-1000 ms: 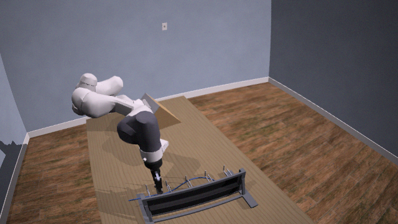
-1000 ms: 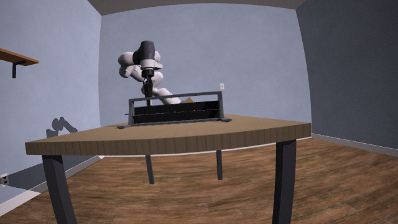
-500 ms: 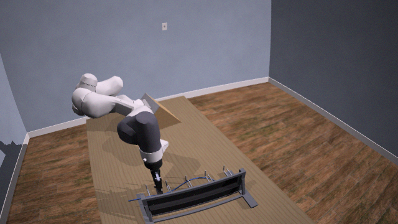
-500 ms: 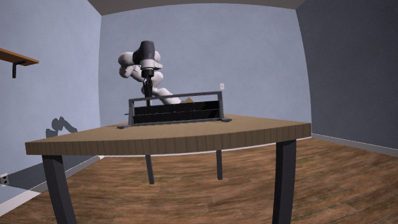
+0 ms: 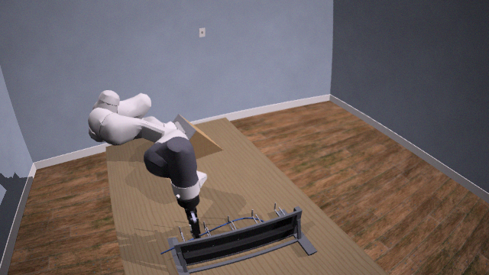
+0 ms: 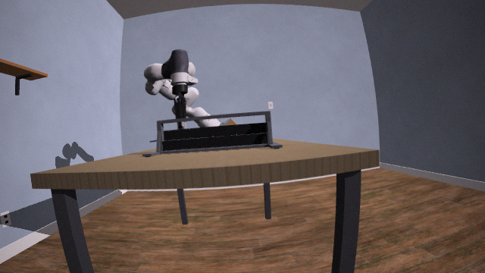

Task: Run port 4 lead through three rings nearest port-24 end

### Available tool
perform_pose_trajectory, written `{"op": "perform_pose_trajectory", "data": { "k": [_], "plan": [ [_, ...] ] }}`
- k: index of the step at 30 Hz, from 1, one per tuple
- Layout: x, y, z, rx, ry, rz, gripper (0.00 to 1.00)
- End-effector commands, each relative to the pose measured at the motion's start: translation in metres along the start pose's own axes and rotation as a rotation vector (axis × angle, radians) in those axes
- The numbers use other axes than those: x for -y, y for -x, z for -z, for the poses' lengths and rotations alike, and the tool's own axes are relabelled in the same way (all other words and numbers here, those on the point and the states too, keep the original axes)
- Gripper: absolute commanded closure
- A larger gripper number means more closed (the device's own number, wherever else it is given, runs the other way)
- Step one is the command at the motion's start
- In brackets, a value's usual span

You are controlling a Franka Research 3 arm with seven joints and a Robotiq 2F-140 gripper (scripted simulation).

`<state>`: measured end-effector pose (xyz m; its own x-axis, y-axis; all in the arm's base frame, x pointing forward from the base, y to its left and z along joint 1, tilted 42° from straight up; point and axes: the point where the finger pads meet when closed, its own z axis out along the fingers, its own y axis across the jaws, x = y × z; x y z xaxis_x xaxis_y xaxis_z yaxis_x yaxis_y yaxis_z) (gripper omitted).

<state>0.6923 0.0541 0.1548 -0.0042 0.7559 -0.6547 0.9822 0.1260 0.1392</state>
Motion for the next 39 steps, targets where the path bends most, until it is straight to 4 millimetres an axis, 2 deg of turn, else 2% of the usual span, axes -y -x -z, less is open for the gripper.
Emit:
{"op": "perform_pose_trajectory", "data": {
  "k": [1,32,39],
  "plan": [
    [-0.0005,0.0003,0.0002,0.004,0.002,0.006,0.8],
    [-0.0005,0.0003,0.0004,0.004,0.002,0.006,0.8],
    [-0.0005,0.0003,0.0067,0.004,0.002,0.006,0.8]
  ]
}}
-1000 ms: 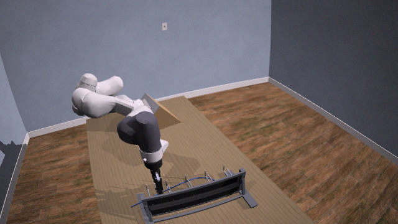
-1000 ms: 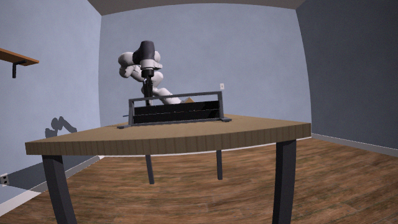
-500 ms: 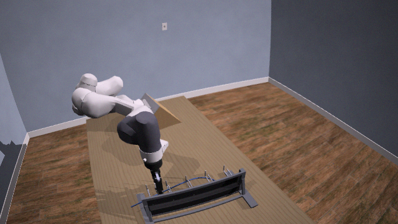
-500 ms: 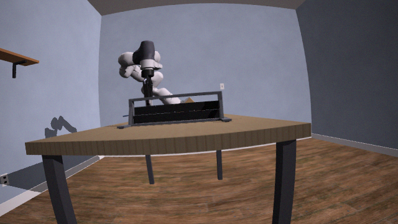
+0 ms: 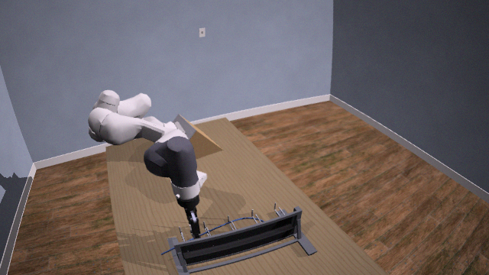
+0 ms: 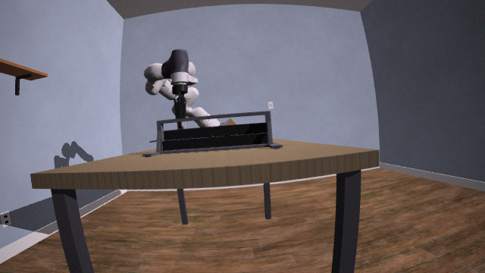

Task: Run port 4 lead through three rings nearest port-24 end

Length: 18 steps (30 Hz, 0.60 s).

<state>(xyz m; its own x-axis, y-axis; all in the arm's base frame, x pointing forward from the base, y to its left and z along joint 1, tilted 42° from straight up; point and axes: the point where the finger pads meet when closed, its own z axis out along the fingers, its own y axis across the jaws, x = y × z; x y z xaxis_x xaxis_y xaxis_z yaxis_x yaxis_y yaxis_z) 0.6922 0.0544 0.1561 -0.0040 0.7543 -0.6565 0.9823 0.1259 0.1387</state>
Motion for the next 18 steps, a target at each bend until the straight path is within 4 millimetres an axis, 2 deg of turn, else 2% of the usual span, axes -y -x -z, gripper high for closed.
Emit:
{"op": "perform_pose_trajectory", "data": {
  "k": [1,7,18],
  "plan": [
    [0.0,0.0,0.007,0.002,0.002,0.006,0.8],
    [0.0,0.0,0.017,0.002,0.002,0.006,0.8],
    [0.0,0.0,0.052,0.002,0.002,0.006,0.8]
  ]
}}
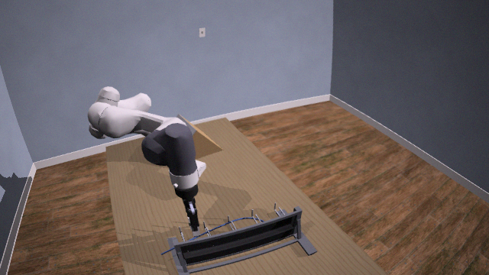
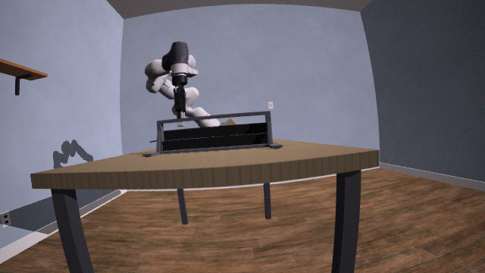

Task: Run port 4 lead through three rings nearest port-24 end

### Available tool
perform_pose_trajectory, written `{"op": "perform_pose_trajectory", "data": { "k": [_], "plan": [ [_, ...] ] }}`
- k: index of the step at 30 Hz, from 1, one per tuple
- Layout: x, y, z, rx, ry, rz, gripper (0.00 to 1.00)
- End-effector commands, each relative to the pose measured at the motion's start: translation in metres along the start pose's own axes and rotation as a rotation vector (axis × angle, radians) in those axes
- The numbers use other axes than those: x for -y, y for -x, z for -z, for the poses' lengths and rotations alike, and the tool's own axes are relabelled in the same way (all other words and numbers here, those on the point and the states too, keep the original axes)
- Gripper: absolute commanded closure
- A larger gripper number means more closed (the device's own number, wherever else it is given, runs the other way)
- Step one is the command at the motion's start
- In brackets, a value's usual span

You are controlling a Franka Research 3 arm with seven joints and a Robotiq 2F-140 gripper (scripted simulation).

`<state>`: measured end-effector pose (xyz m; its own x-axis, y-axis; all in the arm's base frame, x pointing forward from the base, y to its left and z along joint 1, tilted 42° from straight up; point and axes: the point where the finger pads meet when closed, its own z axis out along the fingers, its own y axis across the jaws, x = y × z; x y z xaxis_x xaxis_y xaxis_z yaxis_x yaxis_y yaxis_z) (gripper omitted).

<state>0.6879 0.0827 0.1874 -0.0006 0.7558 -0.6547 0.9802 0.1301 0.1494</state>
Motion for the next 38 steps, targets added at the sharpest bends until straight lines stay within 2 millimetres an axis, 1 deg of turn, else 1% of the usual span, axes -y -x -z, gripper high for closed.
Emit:
{"op": "perform_pose_trajectory", "data": {
  "k": [1,4,6,13,23,24,38],
  "plan": [
    [0.003,0.0,0.013,0.003,-0.009,0.01,0.8],
    [0.003,0.0,0.021,0.003,-0.009,0.01,0.8],
    [0.003,0.0,0.021,0.003,-0.009,0.01,0.8],
    [0.003,0.0,0.034,0.003,-0.009,0.01,0.8],
    [0.003,0.0,0.037,0.003,-0.009,0.01,0.8],
    [0.003,0.0,0.037,0.003,-0.009,0.01,1.0],
    [0.003,0.0,0.037,0.003,-0.009,0.01,1.0]
  ]
}}
